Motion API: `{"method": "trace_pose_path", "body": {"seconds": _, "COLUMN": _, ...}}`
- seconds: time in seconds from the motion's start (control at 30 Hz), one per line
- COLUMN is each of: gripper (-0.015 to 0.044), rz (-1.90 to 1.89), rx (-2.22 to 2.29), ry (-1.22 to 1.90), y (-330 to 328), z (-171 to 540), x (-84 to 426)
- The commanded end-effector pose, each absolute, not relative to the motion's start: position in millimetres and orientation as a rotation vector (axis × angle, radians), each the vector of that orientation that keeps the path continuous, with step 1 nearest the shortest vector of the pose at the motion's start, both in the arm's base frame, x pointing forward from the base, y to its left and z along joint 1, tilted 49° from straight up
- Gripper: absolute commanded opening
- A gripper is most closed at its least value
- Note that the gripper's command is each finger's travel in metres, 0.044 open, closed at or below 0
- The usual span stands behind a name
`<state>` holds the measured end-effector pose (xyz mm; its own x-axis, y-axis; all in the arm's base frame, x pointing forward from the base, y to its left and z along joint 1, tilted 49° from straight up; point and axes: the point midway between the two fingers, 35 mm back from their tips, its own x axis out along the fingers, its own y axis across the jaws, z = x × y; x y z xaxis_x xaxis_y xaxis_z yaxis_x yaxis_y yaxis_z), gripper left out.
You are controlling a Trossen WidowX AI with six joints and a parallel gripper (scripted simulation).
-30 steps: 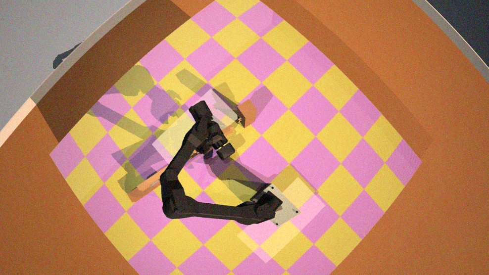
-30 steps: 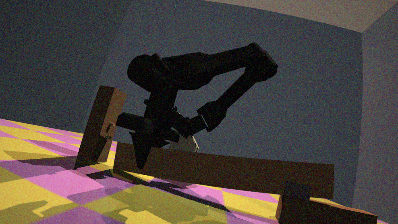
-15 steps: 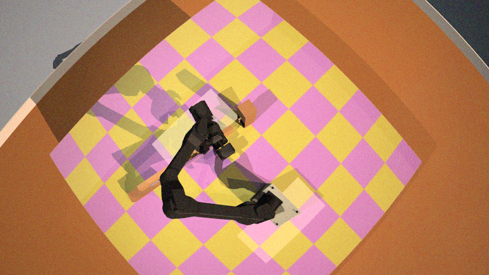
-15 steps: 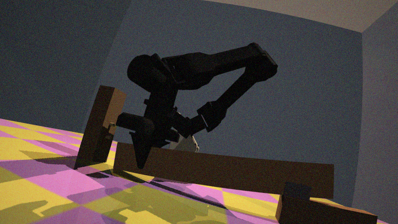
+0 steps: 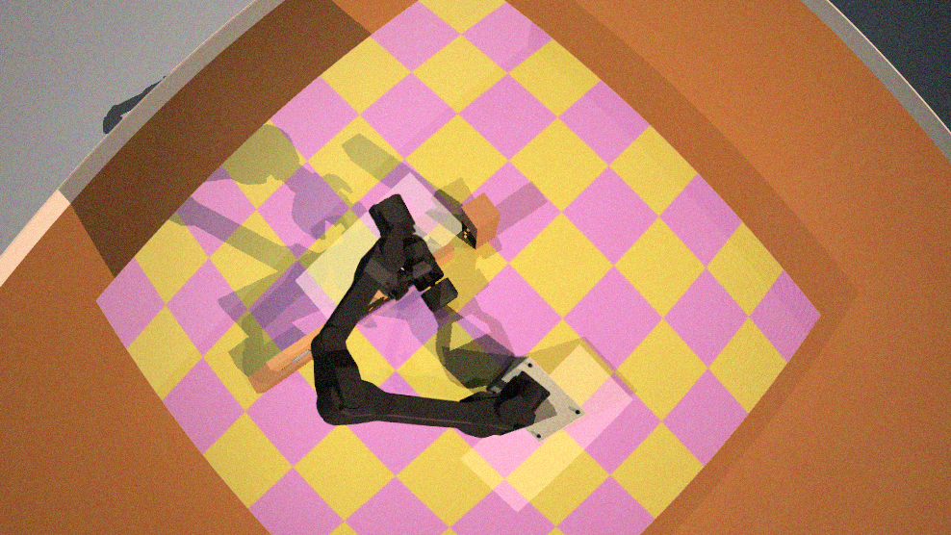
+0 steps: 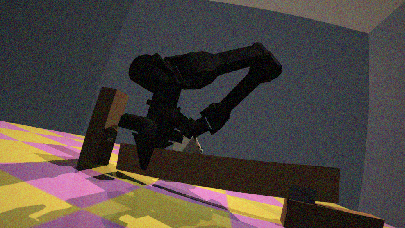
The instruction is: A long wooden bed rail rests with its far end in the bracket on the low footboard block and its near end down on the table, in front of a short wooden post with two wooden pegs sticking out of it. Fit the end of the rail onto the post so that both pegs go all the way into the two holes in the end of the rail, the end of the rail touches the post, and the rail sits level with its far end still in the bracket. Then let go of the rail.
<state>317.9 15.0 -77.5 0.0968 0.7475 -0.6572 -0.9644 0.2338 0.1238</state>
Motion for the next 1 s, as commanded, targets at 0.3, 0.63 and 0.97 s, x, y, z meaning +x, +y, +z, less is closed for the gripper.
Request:
{"method": "trace_pose_path", "body": {"seconds": 0.3, "gripper": 0.0000, "rz": 1.303, "rx": -0.388, "ry": 0.682, "y": 5.8, "z": -70.2, "x": 321.7}}
{"method": "trace_pose_path", "body": {"seconds": 0.63, "gripper": 0.0000, "rz": 1.303, "rx": -0.388, "ry": 0.683, "y": 1.8, "z": -67.0, "x": 321.9}}
{"method": "trace_pose_path", "body": {"seconds": 0.97, "gripper": 0.0000, "rz": 1.303, "rx": -0.388, "ry": 0.683, "y": -2.1, "z": -63.7, "x": 321.7}}
